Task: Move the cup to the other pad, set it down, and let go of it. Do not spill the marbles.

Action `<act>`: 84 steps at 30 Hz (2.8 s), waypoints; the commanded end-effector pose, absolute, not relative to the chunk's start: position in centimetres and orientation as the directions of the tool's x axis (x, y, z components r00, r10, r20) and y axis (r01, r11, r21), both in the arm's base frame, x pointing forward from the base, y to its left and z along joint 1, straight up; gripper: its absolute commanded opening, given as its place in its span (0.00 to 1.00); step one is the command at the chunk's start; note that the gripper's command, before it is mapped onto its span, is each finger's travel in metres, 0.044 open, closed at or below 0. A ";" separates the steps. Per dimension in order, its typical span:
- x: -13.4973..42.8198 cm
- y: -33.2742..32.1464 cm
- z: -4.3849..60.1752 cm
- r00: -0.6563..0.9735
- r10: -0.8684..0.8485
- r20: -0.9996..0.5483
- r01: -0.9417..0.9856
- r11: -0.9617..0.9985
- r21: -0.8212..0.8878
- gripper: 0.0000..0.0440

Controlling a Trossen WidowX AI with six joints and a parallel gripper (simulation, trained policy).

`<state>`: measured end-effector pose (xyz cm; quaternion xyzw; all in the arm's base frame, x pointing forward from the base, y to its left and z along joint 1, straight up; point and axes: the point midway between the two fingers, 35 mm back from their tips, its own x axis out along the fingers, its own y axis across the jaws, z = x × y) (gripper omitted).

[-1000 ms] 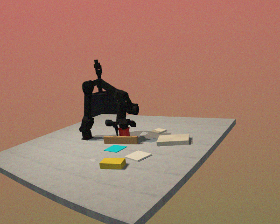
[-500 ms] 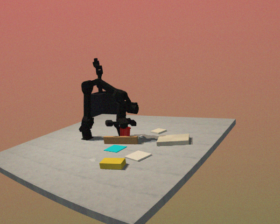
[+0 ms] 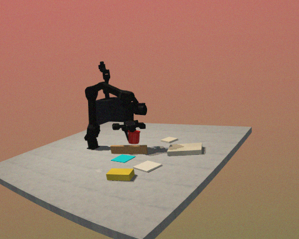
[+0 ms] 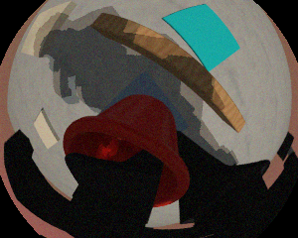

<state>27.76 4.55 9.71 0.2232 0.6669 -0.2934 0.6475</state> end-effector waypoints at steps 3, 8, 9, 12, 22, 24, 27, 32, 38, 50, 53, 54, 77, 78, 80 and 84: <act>28.5 4.1 11.6 -0.024 -0.064 -0.998 0.717 0.695 -0.062 0.00; 29.2 3.2 12.8 0.007 -0.059 -0.998 0.743 0.668 -0.034 0.00; 29.4 3.0 13.1 0.014 -0.058 -0.998 0.749 0.662 -0.028 0.00; 29.9 2.4 13.7 0.036 -0.056 -0.998 0.764 0.645 -0.009 0.00; 31.6 -0.6 14.8 0.109 -0.069 -0.992 0.807 0.589 0.048 0.00; 31.9 -1.3 14.8 0.121 -0.074 -0.990 0.815 0.577 0.057 0.00; 32.3 -2.4 14.8 0.138 -0.082 -0.987 0.826 0.559 0.069 0.00; 33.0 -4.3 14.4 0.158 -0.096 -0.983 0.844 0.530 0.084 0.00; 33.4 -6.4 13.6 0.171 -0.112 -0.979 0.862 0.498 0.094 0.00; 33.3 -9.1 10.6 0.173 -0.129 -0.976 0.887 0.452 0.098 0.00; 33.1 -9.4 9.8 0.170 -0.131 -0.977 0.891 0.444 0.096 0.00; 33.0 -9.5 9.5 0.168 -0.131 -0.977 0.892 0.441 0.094 0.00; 31.6 -10.8 7.5 0.206 -0.121 -0.971 0.913 0.382 0.146 0.38; 31.6 -10.8 7.7 0.212 -0.119 -0.970 0.912 0.382 0.152 0.39; 31.5 -10.7 8.1 0.224 -0.116 -0.968 0.909 0.382 0.165 0.41; 31.2 -10.7 8.9 0.248 -0.110 -0.963 0.905 0.381 0.189 0.45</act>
